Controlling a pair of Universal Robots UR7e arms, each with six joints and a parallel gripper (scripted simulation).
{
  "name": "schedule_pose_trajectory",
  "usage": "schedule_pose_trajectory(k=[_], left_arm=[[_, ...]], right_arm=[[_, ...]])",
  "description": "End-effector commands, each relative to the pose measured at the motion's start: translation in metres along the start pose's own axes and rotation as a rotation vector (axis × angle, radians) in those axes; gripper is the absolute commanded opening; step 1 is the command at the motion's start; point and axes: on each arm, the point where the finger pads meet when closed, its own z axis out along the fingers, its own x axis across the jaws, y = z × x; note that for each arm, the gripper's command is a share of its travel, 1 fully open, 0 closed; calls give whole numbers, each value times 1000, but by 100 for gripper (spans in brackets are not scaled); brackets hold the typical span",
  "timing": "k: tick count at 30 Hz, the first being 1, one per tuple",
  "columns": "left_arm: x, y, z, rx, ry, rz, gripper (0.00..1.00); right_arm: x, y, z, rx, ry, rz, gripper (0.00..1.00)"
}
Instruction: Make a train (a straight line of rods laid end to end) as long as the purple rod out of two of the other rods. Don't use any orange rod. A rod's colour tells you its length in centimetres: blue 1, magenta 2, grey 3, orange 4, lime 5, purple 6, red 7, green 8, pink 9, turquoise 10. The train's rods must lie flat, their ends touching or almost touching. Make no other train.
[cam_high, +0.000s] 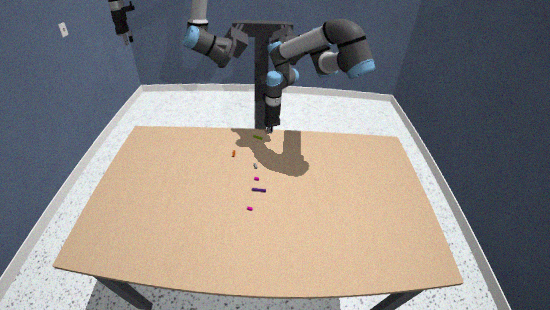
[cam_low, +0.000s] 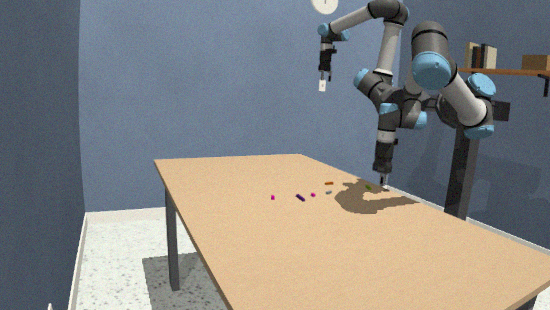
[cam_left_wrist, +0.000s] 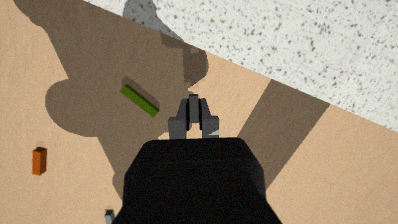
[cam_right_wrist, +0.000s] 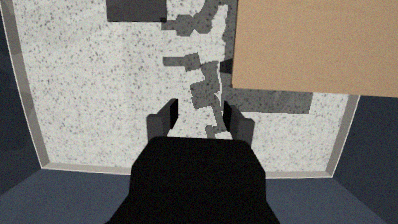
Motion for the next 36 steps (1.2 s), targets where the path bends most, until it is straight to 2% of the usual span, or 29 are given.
schedule_pose_trajectory(k=[1,4,6,13,19,36], left_arm=[[-1,0,-19,2,4,-1,24],[-1,0,-31,2,4,-1,24],[-1,0,-31,2,4,-1,24],[-1,0,-54,2,4,-1,24],[-1,0,-67,2,4,-1,24],[-1,0,-72,2,4,-1,24]], right_arm=[[0,0,0,-1,0,0,100],[0,0,0,-1,0,0,100],[0,0,0,-1,0,0,100],[0,0,0,-1,0,0,100],[0,0,0,-1,0,0,100],[0,0,0,-1,0,0,100]])
